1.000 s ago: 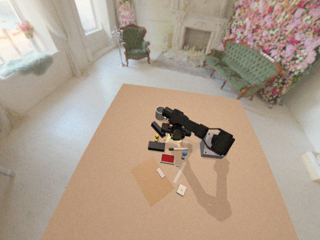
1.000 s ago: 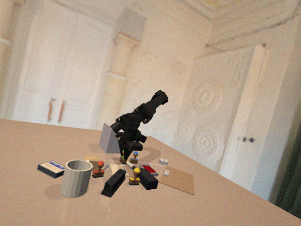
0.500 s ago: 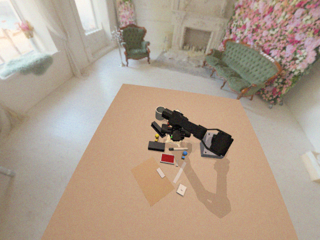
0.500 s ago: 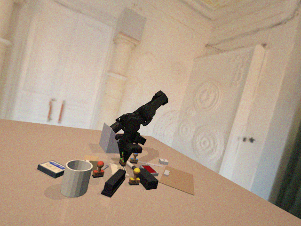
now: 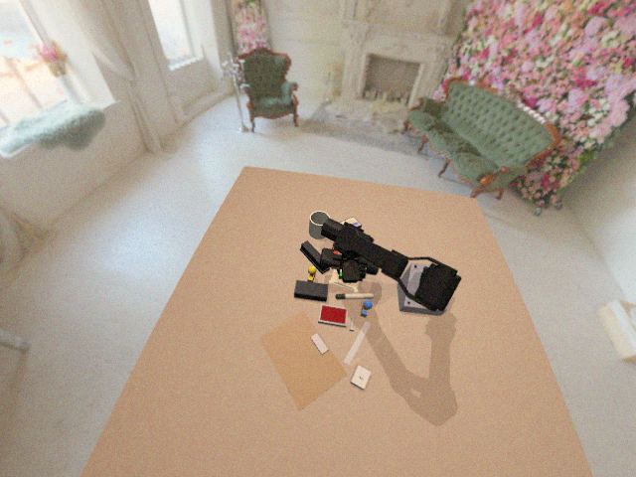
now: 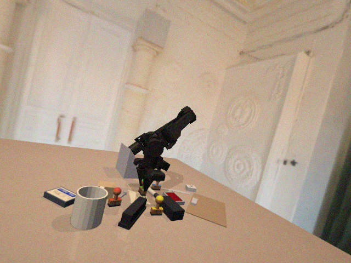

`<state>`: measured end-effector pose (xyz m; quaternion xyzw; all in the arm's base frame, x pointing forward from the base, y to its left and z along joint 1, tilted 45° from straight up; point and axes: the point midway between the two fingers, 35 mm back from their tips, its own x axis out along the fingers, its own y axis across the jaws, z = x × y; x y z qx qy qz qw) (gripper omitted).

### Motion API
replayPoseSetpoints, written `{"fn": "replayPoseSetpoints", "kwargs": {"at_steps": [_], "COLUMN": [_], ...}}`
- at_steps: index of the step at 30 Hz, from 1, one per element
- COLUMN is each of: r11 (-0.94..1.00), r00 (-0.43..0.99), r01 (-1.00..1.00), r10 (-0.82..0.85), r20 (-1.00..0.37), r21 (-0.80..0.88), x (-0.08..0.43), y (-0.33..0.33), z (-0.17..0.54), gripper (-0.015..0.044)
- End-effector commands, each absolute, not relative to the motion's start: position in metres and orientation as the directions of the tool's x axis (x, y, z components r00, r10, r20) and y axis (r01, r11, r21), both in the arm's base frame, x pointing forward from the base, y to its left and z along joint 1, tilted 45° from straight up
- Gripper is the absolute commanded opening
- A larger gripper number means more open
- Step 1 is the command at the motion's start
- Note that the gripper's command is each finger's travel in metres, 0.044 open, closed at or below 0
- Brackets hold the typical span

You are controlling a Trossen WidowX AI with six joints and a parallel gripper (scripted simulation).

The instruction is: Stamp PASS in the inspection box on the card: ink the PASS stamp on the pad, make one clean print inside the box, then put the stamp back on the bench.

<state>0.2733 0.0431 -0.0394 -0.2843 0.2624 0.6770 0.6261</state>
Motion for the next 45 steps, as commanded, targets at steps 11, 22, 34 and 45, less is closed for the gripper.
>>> {"fn": "replayPoseSetpoints", "kwargs": {"at_steps": [11,22,34,45], "r11": [-0.074,-0.074,-0.075,-0.075], "r00": [-0.054,-0.054,-0.054,-0.054], "r01": [-0.997,-0.997,-0.997,-0.997], "r10": [0.702,0.703,0.704,0.704], "r20": [-0.710,-0.709,-0.709,-0.708], "r21": [0.003,0.003,0.002,0.002], "x": [0.271,0.270,0.270,0.270], "y": [0.050,0.054,0.056,0.057], "z": [-0.046,-0.049,-0.051,-0.052], "gripper": [0.0000,0.0000,0.0000,0.0000]}}
